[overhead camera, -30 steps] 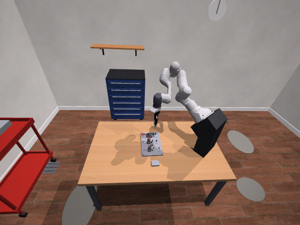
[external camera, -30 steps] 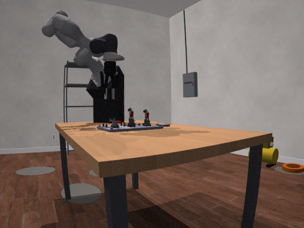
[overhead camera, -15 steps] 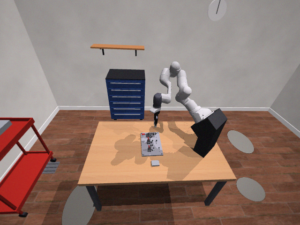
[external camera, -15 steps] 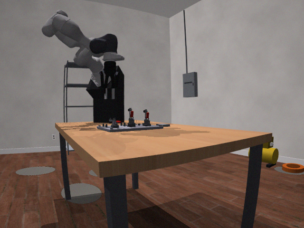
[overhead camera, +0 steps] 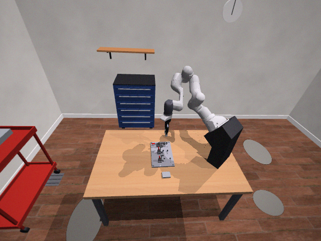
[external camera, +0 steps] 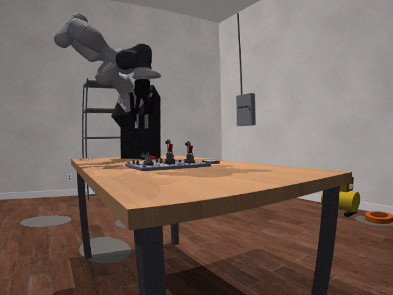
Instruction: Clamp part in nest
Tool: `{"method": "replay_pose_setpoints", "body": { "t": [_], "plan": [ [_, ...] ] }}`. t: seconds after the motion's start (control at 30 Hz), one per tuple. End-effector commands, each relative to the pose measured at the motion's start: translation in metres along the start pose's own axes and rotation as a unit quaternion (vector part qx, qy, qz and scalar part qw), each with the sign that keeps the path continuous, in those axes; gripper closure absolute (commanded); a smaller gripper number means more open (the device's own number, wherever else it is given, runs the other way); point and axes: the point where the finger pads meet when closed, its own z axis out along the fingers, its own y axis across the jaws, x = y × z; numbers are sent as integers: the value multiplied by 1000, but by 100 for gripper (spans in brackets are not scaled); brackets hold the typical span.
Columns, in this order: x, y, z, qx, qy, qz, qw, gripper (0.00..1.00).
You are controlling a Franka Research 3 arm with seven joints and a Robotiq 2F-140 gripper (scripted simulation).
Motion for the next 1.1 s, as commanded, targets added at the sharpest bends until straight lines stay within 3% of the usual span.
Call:
{"method": "replay_pose_setpoints", "body": {
  "t": [0.0, 0.5, 1.07],
  "plan": [
    [0, -1, 1, 1, 1, 2, 1000, 72],
    [11, -1, 1, 1, 1, 2, 1000, 72],
    [102, -1, 1, 1, 1, 2, 1000, 72]
  ]
}}
